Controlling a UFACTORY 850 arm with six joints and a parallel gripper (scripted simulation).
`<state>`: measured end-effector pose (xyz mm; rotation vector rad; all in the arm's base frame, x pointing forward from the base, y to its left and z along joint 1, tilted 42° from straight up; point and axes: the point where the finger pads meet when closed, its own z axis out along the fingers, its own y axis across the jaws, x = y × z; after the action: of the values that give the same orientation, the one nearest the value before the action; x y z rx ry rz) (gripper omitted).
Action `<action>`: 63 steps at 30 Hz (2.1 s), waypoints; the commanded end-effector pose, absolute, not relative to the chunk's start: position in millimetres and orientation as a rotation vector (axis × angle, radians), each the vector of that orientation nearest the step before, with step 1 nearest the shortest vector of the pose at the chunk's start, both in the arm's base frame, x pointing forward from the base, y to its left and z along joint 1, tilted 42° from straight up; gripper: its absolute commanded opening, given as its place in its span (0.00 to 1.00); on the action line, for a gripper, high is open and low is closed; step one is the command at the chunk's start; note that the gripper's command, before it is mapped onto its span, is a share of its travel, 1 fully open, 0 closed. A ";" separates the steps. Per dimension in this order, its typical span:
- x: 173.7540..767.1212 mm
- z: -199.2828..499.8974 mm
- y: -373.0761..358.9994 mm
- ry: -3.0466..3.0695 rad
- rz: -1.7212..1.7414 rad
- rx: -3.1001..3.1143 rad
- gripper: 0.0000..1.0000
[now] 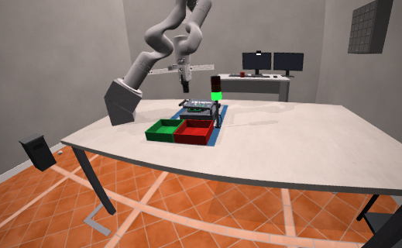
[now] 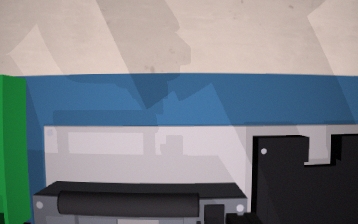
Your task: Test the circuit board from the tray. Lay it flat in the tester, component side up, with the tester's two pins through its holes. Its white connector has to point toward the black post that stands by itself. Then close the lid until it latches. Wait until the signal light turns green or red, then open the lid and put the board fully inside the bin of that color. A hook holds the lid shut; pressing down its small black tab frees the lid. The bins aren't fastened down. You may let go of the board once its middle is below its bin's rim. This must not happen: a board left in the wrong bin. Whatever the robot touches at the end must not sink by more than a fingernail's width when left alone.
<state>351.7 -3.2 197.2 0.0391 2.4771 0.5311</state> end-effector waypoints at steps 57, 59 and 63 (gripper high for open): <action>350.2 199.8 -4.0 2.048 0.027 -1.265 0.00; 350.2 199.8 -4.0 2.002 -0.005 -1.335 0.00; 350.2 199.8 -4.0 1.912 -0.066 -1.464 0.00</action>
<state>350.0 -3.8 199.7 -1.3548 2.0075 0.0042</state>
